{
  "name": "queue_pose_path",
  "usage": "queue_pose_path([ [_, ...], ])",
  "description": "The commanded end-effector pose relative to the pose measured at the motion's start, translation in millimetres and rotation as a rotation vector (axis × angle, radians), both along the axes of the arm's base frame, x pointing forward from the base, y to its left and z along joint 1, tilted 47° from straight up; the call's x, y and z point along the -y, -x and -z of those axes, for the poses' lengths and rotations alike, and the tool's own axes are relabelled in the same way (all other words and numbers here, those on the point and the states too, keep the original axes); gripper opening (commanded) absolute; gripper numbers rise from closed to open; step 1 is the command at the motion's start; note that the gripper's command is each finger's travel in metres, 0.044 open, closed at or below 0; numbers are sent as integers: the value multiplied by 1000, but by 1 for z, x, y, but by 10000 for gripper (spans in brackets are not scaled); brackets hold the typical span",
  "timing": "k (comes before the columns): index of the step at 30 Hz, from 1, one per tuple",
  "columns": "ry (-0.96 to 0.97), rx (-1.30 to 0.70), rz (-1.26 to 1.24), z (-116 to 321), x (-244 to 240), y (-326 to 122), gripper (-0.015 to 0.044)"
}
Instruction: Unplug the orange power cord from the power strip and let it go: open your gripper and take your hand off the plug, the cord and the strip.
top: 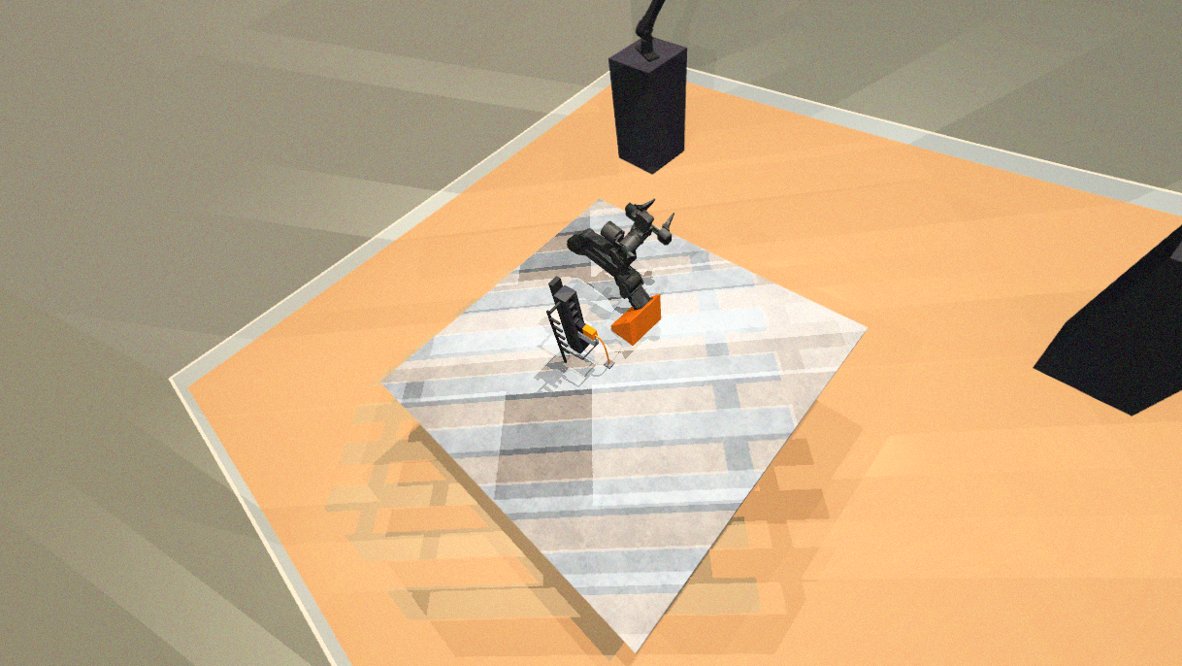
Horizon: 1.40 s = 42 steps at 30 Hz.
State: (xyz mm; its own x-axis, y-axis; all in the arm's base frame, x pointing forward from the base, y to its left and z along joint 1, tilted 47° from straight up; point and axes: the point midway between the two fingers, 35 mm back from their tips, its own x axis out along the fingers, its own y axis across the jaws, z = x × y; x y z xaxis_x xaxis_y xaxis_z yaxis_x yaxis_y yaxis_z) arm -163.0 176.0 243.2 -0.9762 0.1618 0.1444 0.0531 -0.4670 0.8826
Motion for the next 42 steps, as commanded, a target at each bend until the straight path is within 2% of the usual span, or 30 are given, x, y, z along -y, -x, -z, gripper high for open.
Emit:
queue_pose_path([
  [1,0,0,7,0,-2,0,374],
  [4,-2,0,106,1,-25,-9,295],
  [9,26,62,425,15,-97,-46,164],
  [16,114,192,702,47,-149,-93,160],
  [23,253,529,999,108,-185,-174,160],
  [28,402,876,1093,158,-177,-239,160],
  [33,562,1184,1053,194,-145,-289,160],
  [38,730,1475,866,219,-98,-327,160],
  [42,869,1677,580,228,-48,-352,160],
])
